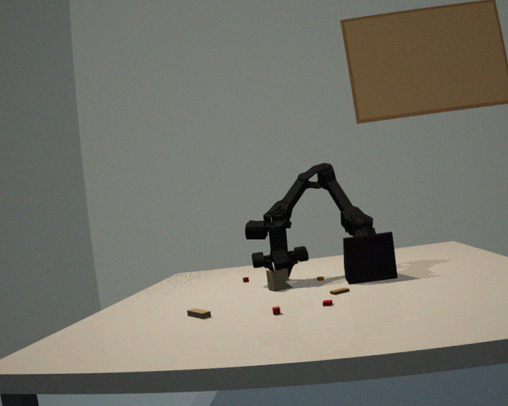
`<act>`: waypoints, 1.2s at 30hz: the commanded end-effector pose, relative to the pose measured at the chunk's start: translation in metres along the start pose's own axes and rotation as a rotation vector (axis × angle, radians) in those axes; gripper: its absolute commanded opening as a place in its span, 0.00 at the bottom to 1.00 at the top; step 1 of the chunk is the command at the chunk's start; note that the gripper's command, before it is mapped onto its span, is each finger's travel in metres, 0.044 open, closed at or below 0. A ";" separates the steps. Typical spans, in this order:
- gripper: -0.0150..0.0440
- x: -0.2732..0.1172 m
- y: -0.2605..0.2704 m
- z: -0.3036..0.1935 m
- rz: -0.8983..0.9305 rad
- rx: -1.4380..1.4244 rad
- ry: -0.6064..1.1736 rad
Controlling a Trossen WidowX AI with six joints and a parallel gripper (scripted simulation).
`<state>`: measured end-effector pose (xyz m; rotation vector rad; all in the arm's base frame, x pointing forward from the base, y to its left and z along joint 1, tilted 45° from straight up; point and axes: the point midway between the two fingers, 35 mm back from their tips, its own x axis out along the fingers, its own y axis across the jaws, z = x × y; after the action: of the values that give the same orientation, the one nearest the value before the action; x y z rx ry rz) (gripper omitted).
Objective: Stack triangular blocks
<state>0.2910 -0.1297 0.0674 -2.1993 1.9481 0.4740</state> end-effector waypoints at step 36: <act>0.25 -0.004 0.000 -0.061 -0.002 0.006 -0.880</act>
<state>0.2962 -0.1434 0.1227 -1.5940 1.4785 1.1351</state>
